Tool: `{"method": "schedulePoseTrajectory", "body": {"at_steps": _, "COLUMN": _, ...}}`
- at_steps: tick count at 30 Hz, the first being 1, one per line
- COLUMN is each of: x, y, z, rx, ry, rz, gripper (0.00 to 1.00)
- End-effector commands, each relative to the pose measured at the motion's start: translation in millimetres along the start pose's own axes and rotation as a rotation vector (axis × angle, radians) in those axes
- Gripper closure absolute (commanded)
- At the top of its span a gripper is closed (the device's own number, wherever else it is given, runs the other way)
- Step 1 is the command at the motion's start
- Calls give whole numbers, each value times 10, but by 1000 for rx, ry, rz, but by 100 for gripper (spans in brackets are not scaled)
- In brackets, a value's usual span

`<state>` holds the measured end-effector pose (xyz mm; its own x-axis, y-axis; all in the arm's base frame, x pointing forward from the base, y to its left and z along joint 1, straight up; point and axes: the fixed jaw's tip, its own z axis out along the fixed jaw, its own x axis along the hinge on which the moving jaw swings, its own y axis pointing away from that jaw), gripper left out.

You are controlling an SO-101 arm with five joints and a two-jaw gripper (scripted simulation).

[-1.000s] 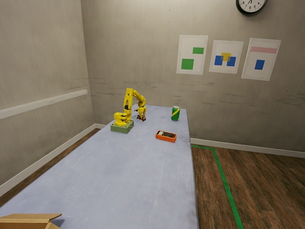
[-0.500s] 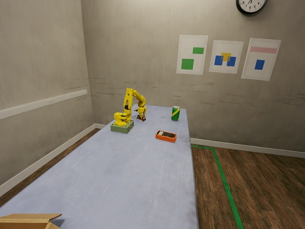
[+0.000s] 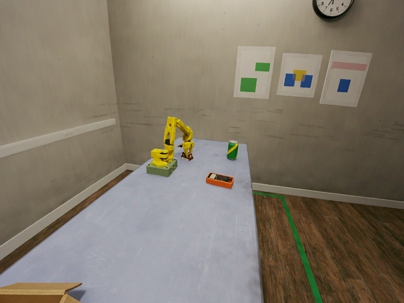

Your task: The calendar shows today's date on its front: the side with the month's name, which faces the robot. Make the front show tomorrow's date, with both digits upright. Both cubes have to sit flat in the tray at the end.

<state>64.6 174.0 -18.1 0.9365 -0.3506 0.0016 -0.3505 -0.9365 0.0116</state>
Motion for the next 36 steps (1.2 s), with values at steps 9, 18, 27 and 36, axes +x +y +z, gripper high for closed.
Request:
{"method": "schedulePoseTrajectory", "body": {"at_steps": 9, "x": 17, "y": -21, "z": -41, "rx": 0, "ry": -2, "rz": 19, "gripper": 100}}
{"method": "schedulePoseTrajectory", "body": {"at_steps": 18, "x": 17, "y": -24, "z": -48, "rx": 0, "ry": -2, "rz": 19, "gripper": 100}}
{"method": "schedulePoseTrajectory", "body": {"at_steps": 27, "x": 17, "y": -32, "z": -72, "rx": 0, "ry": -2, "rz": 19, "gripper": 100}}
{"method": "schedulePoseTrajectory", "body": {"at_steps": 36, "x": 17, "y": -35, "z": -82, "rx": 0, "ry": -2, "rz": 19, "gripper": 100}}
